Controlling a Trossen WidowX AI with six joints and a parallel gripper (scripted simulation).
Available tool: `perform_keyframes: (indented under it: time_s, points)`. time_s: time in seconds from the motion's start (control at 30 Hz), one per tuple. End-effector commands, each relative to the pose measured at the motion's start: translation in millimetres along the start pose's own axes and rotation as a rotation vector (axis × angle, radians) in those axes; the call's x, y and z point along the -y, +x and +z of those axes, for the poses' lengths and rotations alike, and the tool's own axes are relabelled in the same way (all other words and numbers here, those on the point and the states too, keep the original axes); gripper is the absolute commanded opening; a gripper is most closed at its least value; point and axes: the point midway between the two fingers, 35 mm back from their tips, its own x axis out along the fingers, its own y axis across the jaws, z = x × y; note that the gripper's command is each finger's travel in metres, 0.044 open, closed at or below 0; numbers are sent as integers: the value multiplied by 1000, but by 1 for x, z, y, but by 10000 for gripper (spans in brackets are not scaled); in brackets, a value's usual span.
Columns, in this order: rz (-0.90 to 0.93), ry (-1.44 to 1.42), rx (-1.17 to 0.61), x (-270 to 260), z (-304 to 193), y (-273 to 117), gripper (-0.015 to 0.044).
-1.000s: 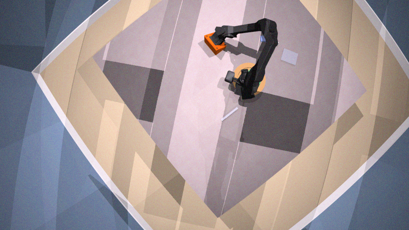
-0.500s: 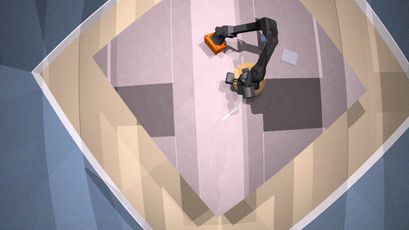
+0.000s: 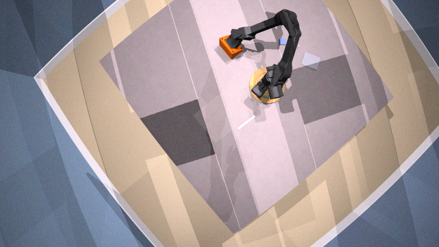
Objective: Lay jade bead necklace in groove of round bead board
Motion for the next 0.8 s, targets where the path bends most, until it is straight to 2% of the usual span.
perform_keyframes:
  time_s: [0.0, 0.23, 0.77]
  points:
    - [13, -864, 2, -40, -8, -9, 120]
    - [15, -1337, 6, -59, -13, -14, 120]
    - [15, -1342, 7, -59, -13, -13, 120]
